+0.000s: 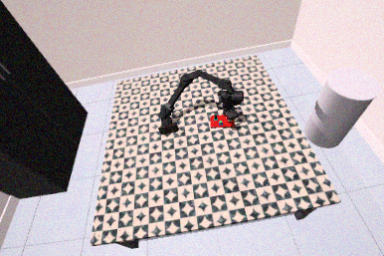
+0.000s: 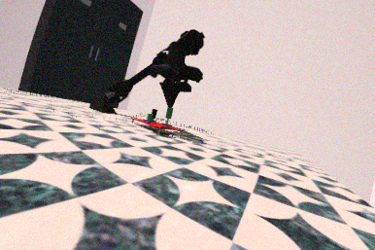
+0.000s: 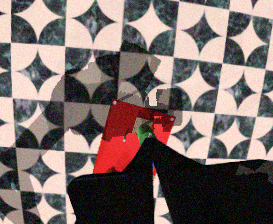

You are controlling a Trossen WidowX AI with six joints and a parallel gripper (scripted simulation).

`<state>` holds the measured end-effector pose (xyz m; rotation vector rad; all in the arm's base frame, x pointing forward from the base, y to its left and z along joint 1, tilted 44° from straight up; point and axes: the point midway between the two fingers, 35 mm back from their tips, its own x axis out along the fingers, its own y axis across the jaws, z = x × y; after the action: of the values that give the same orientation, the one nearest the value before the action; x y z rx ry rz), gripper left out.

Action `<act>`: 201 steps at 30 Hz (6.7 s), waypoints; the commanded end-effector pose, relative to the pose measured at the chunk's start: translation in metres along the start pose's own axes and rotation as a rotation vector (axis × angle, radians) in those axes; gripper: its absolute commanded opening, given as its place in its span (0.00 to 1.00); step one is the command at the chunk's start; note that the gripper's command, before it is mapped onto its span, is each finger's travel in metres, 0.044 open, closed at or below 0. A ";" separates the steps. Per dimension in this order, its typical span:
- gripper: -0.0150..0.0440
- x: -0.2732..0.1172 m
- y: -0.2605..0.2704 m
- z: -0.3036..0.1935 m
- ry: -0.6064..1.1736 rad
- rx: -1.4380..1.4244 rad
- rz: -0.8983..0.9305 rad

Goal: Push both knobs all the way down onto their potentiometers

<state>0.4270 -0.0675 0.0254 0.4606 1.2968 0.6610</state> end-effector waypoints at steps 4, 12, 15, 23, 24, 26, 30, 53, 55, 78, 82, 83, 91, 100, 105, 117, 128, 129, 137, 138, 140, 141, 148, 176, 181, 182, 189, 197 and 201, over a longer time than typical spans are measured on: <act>0.25 0.000 0.001 0.001 -0.004 0.000 0.001; 0.25 0.004 0.002 0.000 -0.004 0.000 0.002; 0.25 0.004 0.002 0.000 -0.004 0.000 0.002; 0.25 0.008 0.002 0.000 -0.004 0.000 0.002; 0.25 0.009 0.002 0.000 -0.004 0.000 0.002; 0.25 0.009 0.002 0.000 -0.004 0.000 0.002; 0.25 0.009 0.002 0.000 -0.004 0.000 0.002; 0.25 0.018 0.002 -0.001 -0.004 0.000 0.002; 0.25 0.019 0.002 -0.001 -0.004 0.000 0.002; 0.25 0.023 0.002 -0.002 -0.004 0.000 0.002; 0.25 0.026 0.003 -0.002 -0.004 0.000 0.002; 0.25 0.026 0.003 -0.002 -0.004 0.000 0.002; 0.25 0.026 0.003 -0.002 -0.004 0.000 0.002; 0.25 0.027 0.003 -0.003 -0.004 0.000 0.002; 0.25 0.027 0.003 -0.003 -0.004 0.000 0.002; 0.25 0.028 0.003 -0.003 -0.004 0.000 0.002; 0.25 0.028 0.003 -0.003 -0.004 0.000 0.003; 0.25 0.028 0.003 -0.003 -0.004 0.000 0.003; 0.25 0.028 0.003 -0.003 -0.004 0.000 0.003; 0.25 0.029 0.003 -0.003 -0.004 0.000 0.003; 0.25 0.029 0.003 -0.003 -0.004 0.000 0.003; 0.25 0.029 0.003 -0.003 -0.004 0.000 0.003; 0.25 0.029 0.003 -0.003 -0.004 0.000 0.003; 0.25 0.031 0.003 -0.003 -0.004 0.000 0.003; 0.25 0.031 0.003 -0.003 -0.004 0.000 0.003; 0.25 0.031 0.003 -0.003 -0.004 0.000 0.003; 0.25 0.031 0.003 -0.003 -0.004 0.000 0.003; 0.25 0.025 0.002 -0.002 -0.004 0.000 0.002; 0.25 0.018 0.002 -0.001 -0.004 0.000 0.002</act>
<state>0.4263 -0.0567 0.0131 0.4728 1.2887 0.6449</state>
